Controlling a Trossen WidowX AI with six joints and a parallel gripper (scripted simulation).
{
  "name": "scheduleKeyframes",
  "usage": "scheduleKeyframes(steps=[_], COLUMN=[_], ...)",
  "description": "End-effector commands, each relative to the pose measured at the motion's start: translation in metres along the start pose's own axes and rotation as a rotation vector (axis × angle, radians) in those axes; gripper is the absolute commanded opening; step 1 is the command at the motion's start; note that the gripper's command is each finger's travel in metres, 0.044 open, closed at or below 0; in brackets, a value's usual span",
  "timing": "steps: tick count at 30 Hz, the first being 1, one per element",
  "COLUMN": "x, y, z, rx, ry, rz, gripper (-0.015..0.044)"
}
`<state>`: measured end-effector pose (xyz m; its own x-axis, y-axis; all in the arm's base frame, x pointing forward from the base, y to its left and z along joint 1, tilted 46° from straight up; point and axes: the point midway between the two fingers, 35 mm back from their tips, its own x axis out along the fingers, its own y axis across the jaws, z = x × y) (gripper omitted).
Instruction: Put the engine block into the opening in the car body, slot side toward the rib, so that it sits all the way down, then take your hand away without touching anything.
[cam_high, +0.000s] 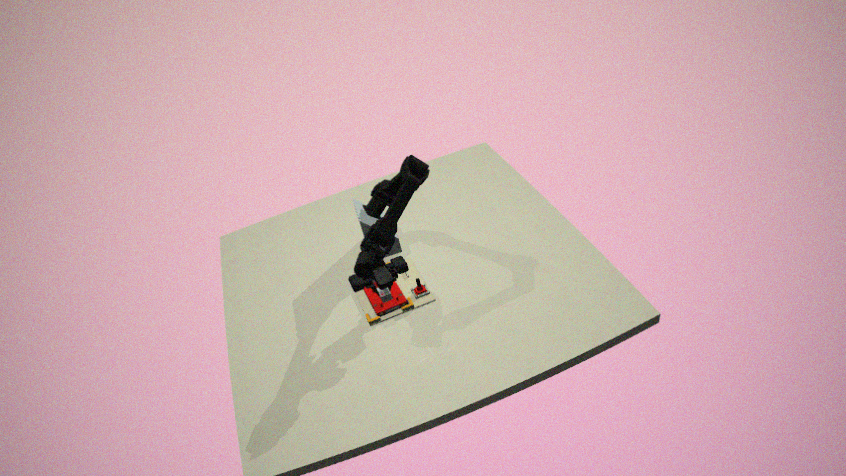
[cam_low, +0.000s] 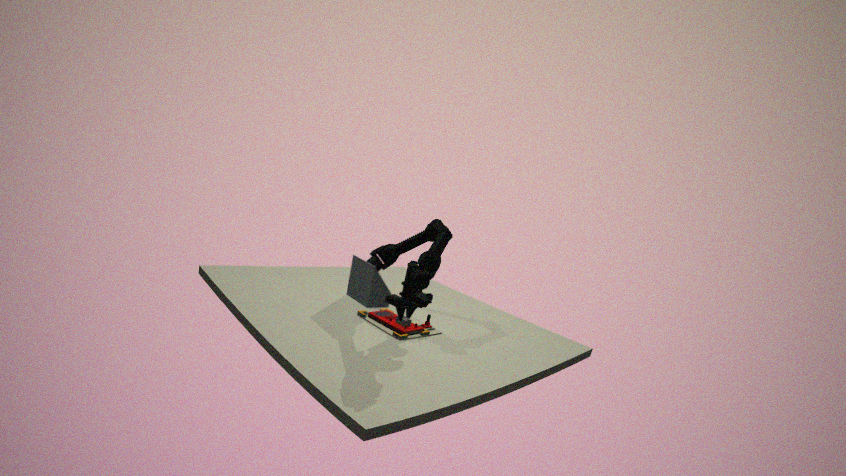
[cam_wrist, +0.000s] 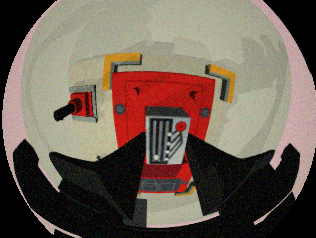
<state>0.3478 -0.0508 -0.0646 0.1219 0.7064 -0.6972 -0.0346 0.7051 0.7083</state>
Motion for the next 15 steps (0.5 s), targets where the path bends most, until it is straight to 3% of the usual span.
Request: scheduleKeyframes(steps=[1,15], x=[0.0017,0.0036], y=[0.0006,0.0004], z=[-0.0008,-0.0013], rx=[0.007,0.007], ry=[0.000,0.000], rz=[0.005,0.005], gripper=[0.0158,0.0158])
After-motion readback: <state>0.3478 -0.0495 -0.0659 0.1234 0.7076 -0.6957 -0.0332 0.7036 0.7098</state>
